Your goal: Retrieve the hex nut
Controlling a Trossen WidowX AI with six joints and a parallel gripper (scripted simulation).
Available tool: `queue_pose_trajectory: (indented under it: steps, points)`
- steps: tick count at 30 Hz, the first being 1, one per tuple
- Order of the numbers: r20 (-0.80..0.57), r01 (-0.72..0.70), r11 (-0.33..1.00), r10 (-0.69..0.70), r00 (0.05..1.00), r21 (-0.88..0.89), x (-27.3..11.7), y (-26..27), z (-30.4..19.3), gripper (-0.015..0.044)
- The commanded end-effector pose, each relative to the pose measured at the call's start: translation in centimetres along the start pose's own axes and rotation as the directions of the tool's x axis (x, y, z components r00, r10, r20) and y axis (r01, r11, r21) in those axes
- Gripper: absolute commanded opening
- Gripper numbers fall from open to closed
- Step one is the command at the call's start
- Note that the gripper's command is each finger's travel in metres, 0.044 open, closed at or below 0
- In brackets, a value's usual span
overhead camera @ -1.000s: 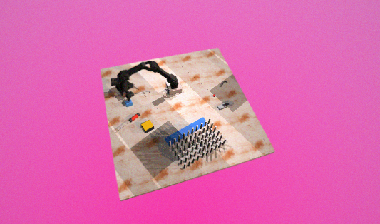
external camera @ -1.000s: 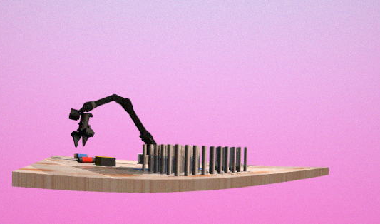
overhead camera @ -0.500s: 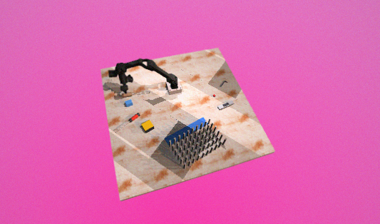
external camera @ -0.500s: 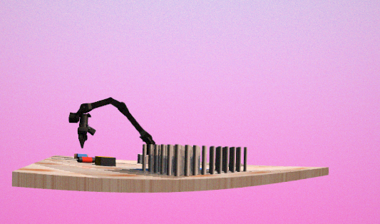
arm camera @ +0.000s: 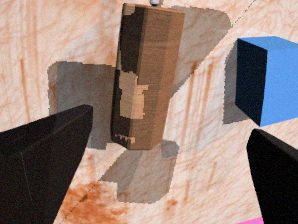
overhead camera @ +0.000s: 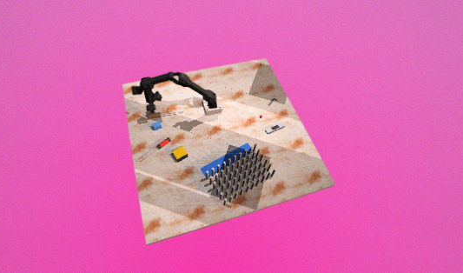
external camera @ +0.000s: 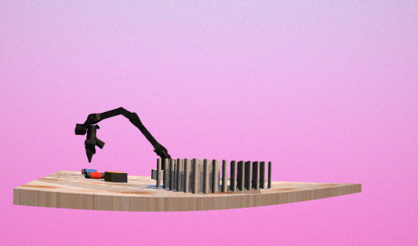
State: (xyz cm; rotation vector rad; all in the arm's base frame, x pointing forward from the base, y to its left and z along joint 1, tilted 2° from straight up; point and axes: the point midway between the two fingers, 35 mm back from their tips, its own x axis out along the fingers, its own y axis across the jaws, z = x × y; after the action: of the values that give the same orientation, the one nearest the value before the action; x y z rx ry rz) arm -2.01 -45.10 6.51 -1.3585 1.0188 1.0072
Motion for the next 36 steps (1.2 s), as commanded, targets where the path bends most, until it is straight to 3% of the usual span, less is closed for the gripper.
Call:
queue_pose_trajectory:
  steps: [1,36]
  points:
    - [0.002,0.004,1.0,-0.004,1.0,0.004,0.0,0.0,0.0,0.028]
    - [0.002,0.004,1.0,-0.004,1.0,0.004,4.4,1.1,-0.1,0.028]
